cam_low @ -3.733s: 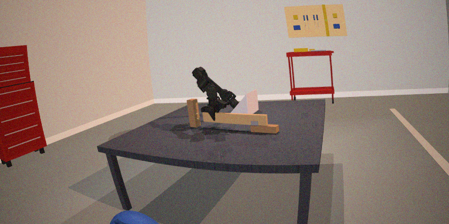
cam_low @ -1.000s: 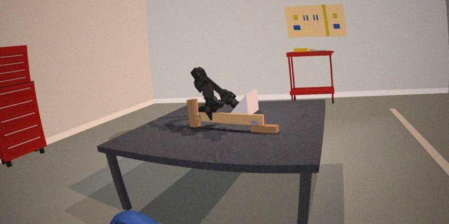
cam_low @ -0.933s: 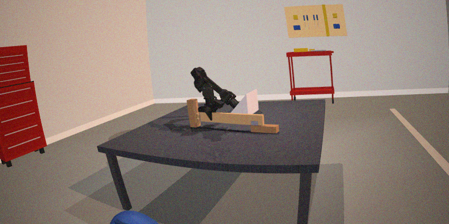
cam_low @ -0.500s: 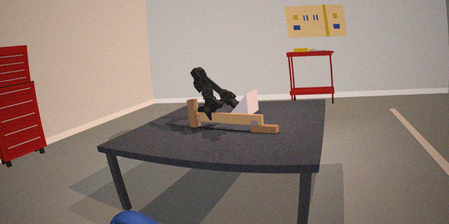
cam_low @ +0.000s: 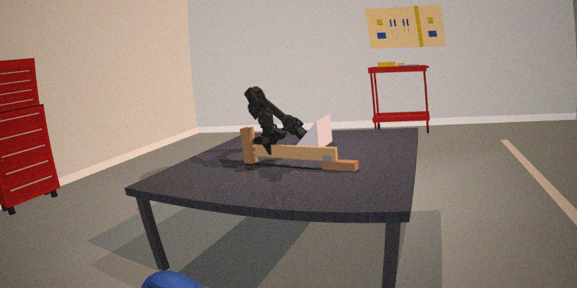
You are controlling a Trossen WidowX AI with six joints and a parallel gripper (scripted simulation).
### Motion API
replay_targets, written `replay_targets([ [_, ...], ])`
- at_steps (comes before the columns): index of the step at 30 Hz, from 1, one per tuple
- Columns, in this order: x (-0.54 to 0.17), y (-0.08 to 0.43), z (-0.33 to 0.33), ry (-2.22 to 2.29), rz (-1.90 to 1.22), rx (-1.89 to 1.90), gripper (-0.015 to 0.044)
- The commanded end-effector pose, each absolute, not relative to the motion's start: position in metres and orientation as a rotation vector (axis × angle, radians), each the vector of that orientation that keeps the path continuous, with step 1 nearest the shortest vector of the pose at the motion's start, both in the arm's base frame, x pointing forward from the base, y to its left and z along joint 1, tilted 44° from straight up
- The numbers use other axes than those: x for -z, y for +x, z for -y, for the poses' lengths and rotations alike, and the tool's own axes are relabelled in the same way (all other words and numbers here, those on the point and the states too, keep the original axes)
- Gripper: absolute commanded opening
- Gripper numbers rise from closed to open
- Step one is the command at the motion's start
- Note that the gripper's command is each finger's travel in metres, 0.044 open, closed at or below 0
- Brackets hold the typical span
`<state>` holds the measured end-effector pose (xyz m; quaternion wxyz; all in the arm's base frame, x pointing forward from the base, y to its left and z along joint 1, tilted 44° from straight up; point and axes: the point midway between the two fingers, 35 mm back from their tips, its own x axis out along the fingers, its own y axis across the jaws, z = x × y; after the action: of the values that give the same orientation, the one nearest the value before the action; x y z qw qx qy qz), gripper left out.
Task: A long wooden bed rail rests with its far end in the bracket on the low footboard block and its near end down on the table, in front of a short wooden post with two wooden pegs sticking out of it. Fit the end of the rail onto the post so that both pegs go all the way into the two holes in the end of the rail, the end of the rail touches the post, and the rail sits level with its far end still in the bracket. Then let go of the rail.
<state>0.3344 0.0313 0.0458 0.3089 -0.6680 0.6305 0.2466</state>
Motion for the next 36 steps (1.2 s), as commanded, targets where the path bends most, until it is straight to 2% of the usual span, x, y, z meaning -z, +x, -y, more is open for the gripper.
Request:
replay_targets([
  [1, -0.0474, 0.3344, -0.0307, -1.77, -1.665, -0.653, 0.0],
  [36, -0.0544, 0.3337, -0.0227, -1.77, -1.665, -0.652, 0.0],
])
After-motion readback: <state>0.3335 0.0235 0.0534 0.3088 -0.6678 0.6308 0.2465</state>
